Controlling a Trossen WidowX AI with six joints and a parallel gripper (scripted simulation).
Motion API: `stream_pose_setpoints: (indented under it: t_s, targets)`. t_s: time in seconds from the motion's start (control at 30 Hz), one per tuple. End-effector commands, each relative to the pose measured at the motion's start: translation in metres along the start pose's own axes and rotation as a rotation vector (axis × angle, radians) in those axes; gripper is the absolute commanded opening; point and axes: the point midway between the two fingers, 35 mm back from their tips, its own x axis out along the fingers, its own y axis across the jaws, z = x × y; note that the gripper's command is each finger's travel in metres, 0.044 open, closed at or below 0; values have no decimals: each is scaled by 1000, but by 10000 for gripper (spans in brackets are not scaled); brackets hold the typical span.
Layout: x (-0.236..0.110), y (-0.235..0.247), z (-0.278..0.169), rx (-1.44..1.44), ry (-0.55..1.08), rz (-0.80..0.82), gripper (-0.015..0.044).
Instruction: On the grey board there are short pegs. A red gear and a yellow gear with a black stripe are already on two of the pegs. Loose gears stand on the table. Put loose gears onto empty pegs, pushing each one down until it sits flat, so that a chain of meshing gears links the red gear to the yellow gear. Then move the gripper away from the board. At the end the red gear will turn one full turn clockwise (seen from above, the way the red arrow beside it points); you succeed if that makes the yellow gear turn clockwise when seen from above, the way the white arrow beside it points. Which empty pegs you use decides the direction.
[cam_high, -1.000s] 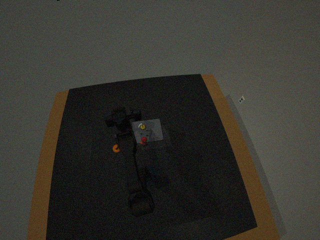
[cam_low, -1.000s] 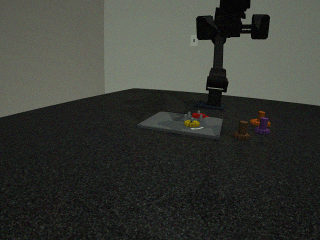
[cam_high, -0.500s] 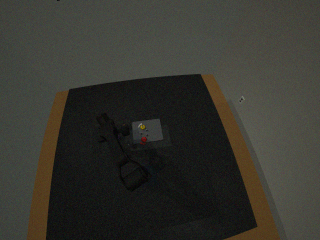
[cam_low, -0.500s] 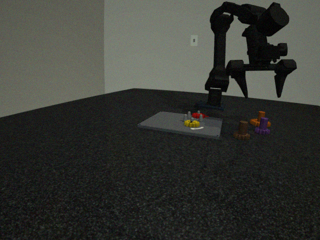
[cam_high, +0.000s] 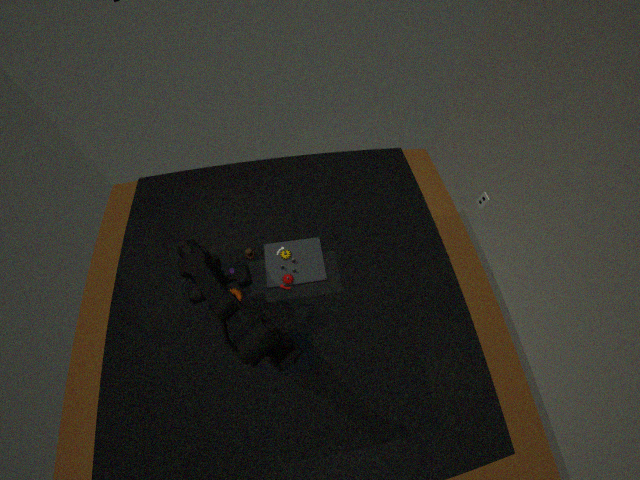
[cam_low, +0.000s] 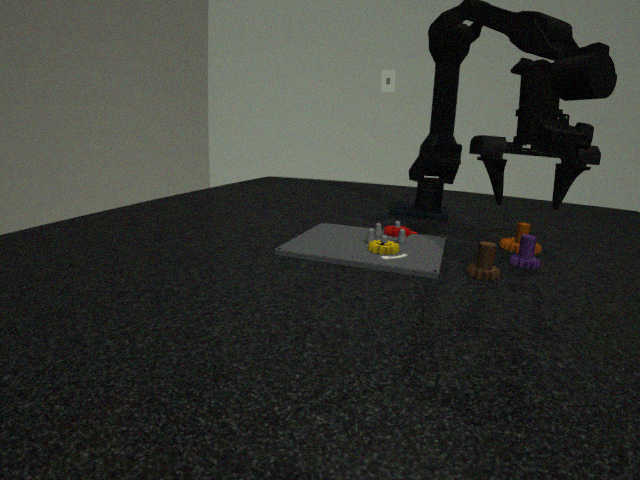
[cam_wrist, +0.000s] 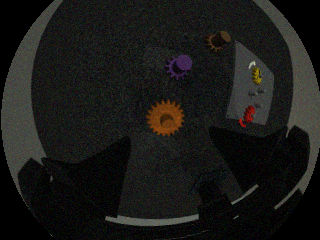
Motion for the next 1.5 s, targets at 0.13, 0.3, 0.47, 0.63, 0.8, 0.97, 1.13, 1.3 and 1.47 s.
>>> stream_pose_setpoints:
  t_s: [0.13, 0.3, 0.47, 0.63, 0.8, 0.97, 1.13, 1.3, 1.47]
  targets:
    - [12, 0, -2, 2, 12, -3, 440]
    - [19, 0, -1, 2, 12, -3, 440]
    - [27, 0, -1, 2, 12, -3, 440]
    - [35, 0, -2, 2, 12, -3, 440]
    - [39, -1, -2, 2, 12, -3, 440]
    - [39, -1, -2, 2, 12, -3, 440]
    - [39, -1, -2, 2, 12, -3, 440]
    - [39, -1, -2, 2, 12, -3, 309]
    - [39, -1, -2, 2, 12, -3, 177]
